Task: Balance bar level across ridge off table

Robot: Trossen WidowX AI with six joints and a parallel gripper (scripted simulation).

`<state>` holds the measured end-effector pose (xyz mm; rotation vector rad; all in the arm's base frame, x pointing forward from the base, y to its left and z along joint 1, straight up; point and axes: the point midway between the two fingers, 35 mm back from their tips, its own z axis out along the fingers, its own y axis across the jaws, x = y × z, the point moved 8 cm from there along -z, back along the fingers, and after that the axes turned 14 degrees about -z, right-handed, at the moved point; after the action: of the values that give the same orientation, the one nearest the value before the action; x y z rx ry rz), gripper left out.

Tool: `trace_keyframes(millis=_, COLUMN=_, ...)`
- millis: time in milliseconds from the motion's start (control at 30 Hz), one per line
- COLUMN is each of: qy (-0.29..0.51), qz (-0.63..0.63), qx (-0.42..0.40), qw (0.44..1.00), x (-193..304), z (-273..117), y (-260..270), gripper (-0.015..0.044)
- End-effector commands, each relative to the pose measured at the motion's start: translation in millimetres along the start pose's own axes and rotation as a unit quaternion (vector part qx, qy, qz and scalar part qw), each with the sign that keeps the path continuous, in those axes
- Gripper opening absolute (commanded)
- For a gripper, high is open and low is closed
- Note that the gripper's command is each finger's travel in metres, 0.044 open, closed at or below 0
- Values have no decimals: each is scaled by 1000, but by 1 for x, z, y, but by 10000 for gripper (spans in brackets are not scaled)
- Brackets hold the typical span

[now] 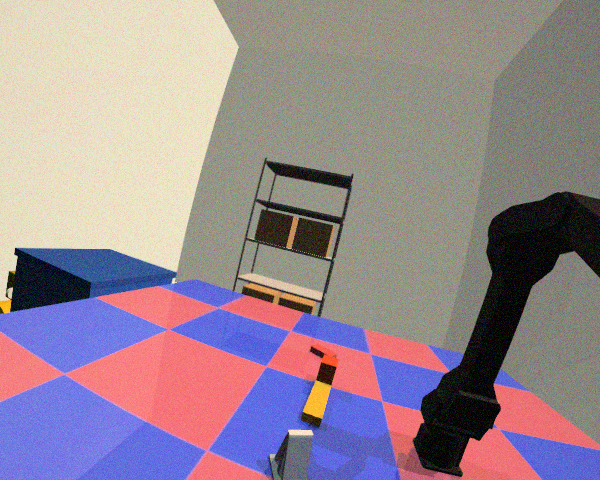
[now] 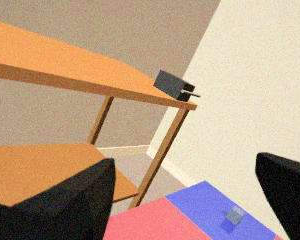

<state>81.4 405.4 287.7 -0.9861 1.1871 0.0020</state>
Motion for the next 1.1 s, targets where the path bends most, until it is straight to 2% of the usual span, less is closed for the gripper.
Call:
trace_keyframes(millis=0, qy=24, qz=-38, qx=2, qw=999, x=15, z=14, y=-17, gripper=315)
trace_keyframes(millis=533, qy=128, qz=-167, qx=-14, qw=978, x=77, z=52, y=-75, gripper=315)
trace_keyframes(millis=1067, qy=241, qz=-272, qx=-64, qw=929, x=145, z=63, y=-137, gripper=315)
